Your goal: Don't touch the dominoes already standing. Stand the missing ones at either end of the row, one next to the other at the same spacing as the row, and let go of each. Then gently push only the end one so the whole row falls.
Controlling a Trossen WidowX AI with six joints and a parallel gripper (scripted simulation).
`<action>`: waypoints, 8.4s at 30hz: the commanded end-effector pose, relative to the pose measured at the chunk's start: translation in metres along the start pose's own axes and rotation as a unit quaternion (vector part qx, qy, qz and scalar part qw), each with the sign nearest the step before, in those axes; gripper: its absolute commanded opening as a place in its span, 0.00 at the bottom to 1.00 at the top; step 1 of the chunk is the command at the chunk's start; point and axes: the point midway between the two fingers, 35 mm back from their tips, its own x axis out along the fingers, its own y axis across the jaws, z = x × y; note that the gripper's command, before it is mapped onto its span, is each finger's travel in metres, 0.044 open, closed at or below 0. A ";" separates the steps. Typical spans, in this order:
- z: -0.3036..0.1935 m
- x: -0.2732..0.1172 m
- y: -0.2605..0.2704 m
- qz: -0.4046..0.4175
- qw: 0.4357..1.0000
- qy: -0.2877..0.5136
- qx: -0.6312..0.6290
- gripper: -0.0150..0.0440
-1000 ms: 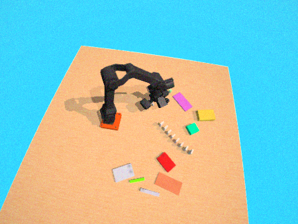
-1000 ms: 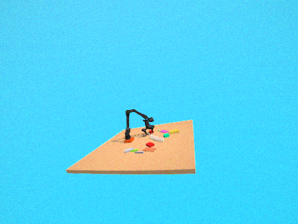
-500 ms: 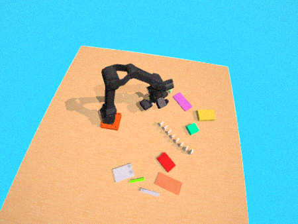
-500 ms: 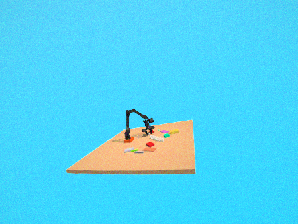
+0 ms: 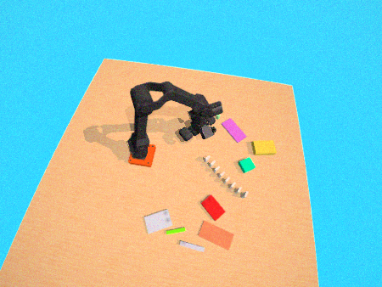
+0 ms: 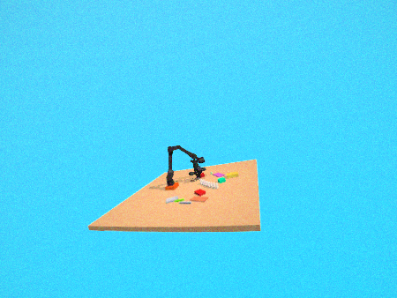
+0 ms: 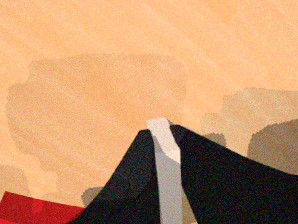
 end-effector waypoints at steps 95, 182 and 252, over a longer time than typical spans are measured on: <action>0.053 -0.094 0.111 0.291 0.589 -0.168 -0.735 0.29; 0.037 -0.101 0.003 0.616 0.338 -0.332 -0.629 0.29; 0.031 -0.056 0.003 0.603 0.331 -0.329 -0.647 1.00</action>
